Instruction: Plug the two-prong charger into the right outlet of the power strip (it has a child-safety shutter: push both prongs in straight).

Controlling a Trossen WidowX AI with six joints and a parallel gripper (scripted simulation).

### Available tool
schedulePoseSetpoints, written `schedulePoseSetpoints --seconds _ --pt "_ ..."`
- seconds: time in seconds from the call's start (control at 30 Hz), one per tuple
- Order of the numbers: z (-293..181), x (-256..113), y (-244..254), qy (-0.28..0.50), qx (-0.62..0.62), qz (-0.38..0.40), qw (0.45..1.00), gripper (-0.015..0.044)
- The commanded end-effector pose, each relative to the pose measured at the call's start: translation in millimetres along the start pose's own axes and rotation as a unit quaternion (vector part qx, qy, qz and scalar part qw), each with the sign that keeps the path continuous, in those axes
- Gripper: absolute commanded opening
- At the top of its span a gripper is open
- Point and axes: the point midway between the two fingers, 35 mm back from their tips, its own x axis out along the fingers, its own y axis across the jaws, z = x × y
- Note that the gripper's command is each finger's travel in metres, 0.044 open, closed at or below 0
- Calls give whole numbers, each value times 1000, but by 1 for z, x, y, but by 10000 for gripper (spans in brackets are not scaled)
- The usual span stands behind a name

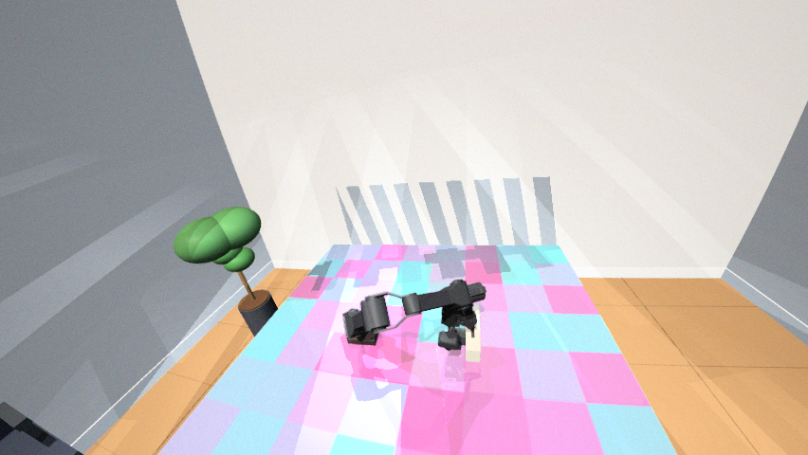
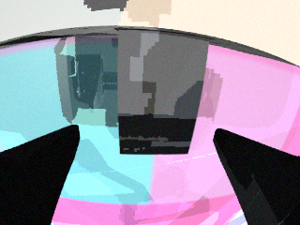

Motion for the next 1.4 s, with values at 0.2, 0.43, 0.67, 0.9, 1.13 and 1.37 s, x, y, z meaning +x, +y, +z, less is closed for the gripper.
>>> schedulePoseSetpoints --seconds 0.2,0.43,0.67,0.9,1.13,1.37 --pt "-12 0 1 -2 2 1 1000 440" --pt "-19 1 1 -2 2 1 1000 440" --pt "-27 2 1 -1 2 1 1000 440" --pt "-35 3 1 -1 2 1 1000 440" --pt "-30 -8 1 -51 -14 6 999 440" --pt "-20 -70 2 -281 -61 16 958 440"
